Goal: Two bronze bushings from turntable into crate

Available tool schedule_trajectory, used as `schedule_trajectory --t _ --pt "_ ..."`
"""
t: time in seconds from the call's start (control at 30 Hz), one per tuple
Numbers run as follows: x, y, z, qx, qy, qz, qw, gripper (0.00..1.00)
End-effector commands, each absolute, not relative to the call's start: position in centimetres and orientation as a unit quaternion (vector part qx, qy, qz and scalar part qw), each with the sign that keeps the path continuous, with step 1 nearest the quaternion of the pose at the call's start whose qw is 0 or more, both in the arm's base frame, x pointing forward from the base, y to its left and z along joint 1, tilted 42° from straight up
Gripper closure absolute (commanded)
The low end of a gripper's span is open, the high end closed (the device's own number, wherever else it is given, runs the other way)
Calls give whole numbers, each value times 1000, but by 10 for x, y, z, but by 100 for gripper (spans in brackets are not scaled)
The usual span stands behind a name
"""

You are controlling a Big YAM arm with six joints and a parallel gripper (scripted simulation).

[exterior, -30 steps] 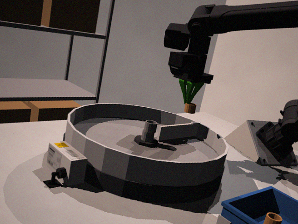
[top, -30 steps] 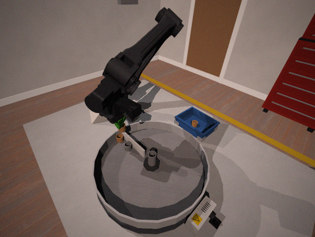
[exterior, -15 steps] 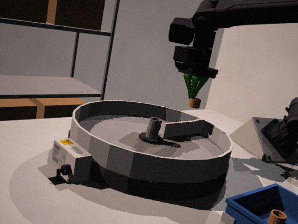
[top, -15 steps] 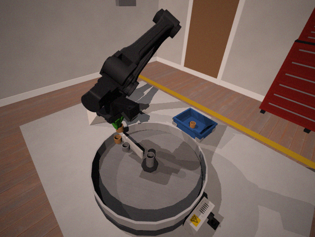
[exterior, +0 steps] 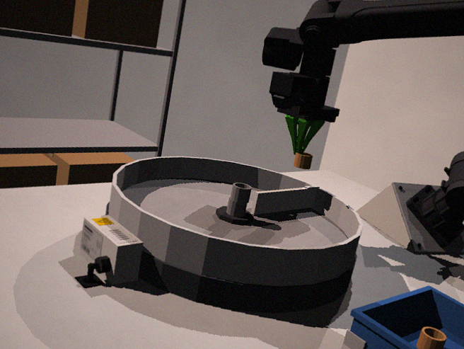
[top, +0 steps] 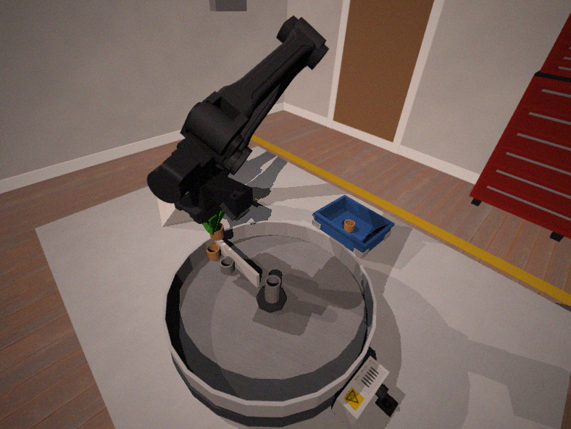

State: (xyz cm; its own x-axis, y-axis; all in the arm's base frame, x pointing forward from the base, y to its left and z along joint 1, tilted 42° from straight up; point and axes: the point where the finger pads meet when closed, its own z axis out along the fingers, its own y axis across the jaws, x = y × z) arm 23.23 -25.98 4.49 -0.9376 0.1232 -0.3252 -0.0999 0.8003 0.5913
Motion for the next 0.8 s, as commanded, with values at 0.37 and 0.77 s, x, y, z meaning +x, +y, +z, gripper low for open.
schedule_trajectory --t 0.37,0.77 --pt "243 -290 64 -7 939 282 195 100" --pt "248 -240 78 1 934 307 180 100"
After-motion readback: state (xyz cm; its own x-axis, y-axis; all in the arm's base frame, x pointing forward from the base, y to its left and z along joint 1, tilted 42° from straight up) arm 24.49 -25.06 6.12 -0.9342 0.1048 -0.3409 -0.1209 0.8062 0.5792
